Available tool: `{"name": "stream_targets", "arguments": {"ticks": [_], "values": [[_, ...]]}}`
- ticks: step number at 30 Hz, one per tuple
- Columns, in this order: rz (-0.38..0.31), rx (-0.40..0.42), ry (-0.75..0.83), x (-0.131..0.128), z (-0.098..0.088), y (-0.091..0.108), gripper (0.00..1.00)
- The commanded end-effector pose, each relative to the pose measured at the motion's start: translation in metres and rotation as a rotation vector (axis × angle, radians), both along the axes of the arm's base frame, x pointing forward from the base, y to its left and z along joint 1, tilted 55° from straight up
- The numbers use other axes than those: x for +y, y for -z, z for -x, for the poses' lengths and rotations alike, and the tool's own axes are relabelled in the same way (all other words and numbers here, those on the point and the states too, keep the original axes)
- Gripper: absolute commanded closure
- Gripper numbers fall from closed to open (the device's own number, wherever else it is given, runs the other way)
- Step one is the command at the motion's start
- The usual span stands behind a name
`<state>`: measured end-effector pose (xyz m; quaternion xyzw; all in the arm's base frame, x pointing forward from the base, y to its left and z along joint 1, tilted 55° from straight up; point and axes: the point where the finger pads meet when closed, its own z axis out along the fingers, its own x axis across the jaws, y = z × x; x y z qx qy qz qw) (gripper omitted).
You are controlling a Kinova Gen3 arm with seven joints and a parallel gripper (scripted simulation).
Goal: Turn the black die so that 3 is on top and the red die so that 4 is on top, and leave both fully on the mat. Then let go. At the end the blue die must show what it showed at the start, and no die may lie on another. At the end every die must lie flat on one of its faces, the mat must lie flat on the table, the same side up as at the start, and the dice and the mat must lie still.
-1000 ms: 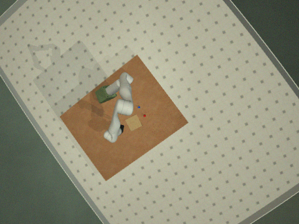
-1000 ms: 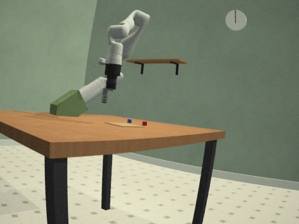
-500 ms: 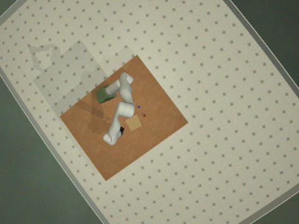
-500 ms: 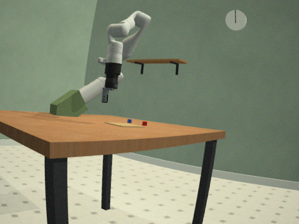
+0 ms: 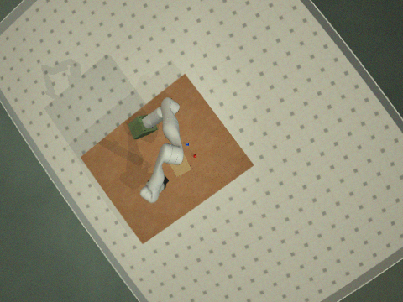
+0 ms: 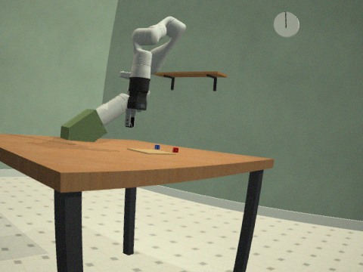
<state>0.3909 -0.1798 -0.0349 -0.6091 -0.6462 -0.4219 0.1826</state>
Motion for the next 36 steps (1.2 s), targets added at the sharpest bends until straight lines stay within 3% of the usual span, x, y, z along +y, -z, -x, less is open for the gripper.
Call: {"name": "stream_targets", "arguments": {"ticks": [1, 15, 36], "values": [[-0.002, 0.005, -0.001, 0.0009, -0.0019, 0.0017, 0.60], [-0.018, -0.045, 0.058, 0.0013, -0.0015, 0.0025, 0.60], [-0.127, -0.409, 0.494, 0.0029, 0.0032, 0.0058, 0.60]]}}
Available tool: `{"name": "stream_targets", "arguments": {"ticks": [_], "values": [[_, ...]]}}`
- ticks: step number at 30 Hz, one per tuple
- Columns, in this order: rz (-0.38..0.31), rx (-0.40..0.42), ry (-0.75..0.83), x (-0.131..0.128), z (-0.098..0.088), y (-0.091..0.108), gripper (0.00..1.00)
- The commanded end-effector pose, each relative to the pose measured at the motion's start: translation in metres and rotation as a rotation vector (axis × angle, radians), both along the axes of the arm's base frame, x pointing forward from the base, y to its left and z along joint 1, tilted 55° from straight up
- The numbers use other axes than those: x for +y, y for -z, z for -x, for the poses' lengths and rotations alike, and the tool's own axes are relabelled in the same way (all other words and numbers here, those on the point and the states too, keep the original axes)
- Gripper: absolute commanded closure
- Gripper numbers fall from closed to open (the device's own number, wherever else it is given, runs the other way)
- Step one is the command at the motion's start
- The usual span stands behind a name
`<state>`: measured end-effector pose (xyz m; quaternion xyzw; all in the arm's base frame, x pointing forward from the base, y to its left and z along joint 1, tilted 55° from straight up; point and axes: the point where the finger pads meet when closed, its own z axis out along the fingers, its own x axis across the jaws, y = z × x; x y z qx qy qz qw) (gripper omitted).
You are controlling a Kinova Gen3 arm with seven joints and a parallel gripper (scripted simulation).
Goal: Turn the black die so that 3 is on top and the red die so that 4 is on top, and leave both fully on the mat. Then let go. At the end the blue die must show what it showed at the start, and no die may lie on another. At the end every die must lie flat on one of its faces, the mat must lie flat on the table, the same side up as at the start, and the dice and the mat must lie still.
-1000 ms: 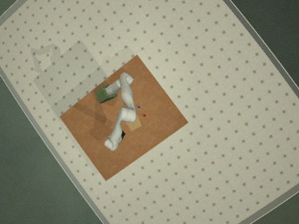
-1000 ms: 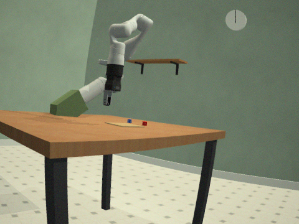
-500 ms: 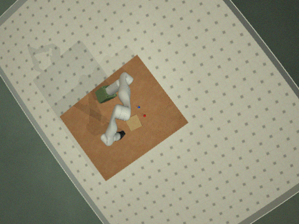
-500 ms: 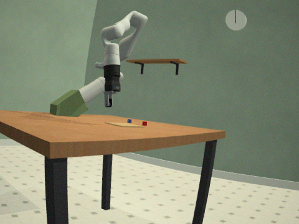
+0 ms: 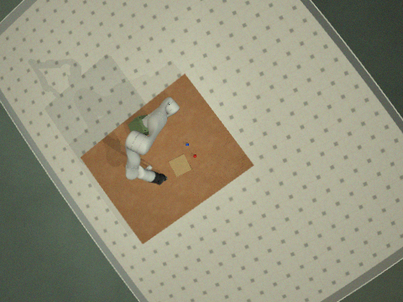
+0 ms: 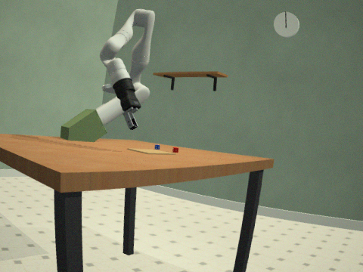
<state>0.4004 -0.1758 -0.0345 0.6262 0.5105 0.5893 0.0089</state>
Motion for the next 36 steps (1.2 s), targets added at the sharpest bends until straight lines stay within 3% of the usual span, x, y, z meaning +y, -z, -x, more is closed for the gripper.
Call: {"name": "stream_targets", "arguments": {"ticks": [1, 10, 18, 36], "values": [[-0.051, -0.043, 0.095, -0.0010, 0.0129, 0.0063, 0.60], [-0.102, -0.207, 0.286, -0.0003, 0.0147, 0.0075, 0.60], [-0.124, -0.274, 0.363, 0.0003, 0.0158, 0.0086, 0.60], [-0.129, -0.294, 0.387, 0.0045, 0.0142, 0.0115, 0.60]]}}
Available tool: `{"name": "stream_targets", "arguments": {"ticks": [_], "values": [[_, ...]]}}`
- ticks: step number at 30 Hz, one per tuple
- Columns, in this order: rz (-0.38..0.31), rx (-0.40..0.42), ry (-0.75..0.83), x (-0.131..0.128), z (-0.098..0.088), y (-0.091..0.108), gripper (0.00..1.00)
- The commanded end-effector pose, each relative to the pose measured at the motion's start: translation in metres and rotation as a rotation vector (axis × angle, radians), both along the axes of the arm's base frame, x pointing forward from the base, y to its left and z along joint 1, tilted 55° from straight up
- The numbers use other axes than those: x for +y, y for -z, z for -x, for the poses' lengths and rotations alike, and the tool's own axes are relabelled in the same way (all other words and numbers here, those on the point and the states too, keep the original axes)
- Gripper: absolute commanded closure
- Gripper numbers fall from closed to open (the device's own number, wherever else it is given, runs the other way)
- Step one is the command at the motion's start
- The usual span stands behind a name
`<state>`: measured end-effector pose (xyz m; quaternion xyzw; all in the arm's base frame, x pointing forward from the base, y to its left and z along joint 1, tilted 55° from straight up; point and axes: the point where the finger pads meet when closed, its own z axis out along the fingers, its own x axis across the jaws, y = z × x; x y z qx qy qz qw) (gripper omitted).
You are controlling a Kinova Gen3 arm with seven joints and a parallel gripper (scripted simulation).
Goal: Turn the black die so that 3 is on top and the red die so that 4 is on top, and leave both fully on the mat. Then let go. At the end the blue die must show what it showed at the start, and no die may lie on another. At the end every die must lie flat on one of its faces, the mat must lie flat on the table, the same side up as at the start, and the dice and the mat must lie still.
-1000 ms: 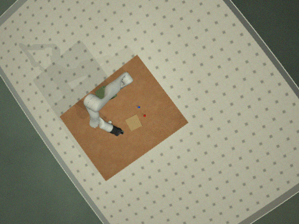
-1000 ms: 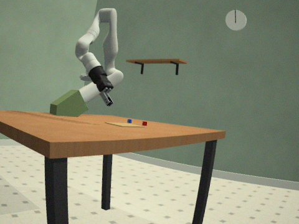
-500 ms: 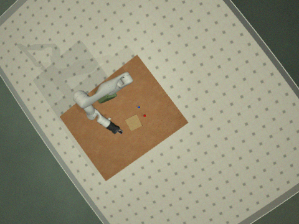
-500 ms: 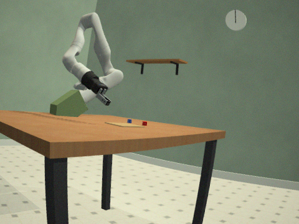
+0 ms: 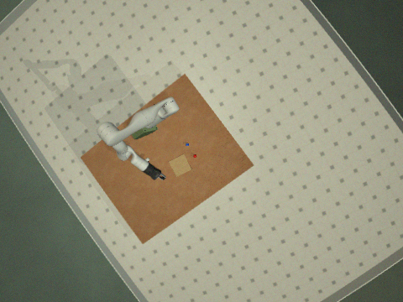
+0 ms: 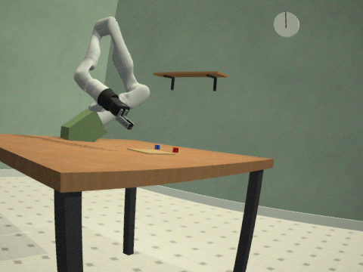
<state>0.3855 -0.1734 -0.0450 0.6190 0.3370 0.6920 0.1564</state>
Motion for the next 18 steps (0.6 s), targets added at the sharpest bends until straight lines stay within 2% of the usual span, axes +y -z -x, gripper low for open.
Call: {"name": "stream_targets", "arguments": {"ticks": [1, 18], "values": [[-0.003, -0.001, 0.000, 0.004, -0.001, 0.002, 0.60], [-0.003, -0.001, 0.000, 0.043, -0.015, 0.032, 0.60]]}}
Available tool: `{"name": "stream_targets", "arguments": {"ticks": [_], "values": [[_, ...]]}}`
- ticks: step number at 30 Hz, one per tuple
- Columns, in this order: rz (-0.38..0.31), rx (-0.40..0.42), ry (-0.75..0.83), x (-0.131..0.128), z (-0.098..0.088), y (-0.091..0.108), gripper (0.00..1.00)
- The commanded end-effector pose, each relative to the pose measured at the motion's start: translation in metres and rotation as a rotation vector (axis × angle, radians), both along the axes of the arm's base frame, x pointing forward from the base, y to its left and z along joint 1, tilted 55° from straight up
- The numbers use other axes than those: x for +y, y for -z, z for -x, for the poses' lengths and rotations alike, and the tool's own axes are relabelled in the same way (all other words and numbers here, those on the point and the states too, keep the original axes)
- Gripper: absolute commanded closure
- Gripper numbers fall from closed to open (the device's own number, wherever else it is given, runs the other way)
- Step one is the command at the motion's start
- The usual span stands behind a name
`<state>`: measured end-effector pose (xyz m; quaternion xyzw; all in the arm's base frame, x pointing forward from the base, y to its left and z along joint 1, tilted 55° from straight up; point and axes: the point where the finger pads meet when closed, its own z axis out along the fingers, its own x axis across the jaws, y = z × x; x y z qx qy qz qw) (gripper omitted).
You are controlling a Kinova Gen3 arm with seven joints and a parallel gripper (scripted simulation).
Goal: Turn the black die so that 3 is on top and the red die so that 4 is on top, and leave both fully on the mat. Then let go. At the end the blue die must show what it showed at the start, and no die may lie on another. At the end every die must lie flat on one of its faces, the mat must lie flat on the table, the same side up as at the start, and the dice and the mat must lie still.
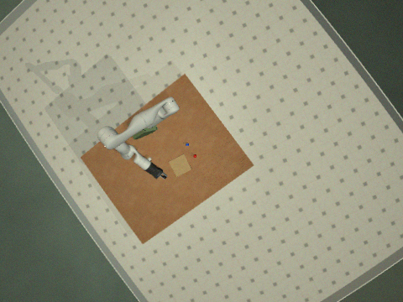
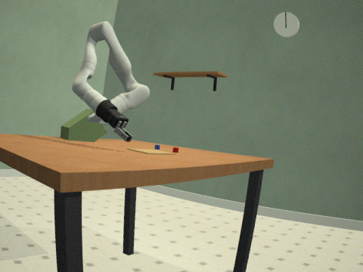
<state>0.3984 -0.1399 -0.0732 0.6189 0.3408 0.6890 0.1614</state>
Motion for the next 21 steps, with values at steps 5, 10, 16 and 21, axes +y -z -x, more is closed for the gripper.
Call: {"name": "stream_targets", "arguments": {"ticks": [5, 10, 16, 21], "values": [[-0.017, -0.002, -0.003, 0.0188, -0.0058, 0.0107, 0.60], [-0.017, -0.002, -0.003, 0.0213, -0.0066, 0.0125, 0.60], [-0.017, -0.002, -0.003, 0.0219, -0.0069, 0.0130, 0.60], [-0.017, -0.002, -0.003, 0.0219, -0.0069, 0.0130, 0.60]]}}
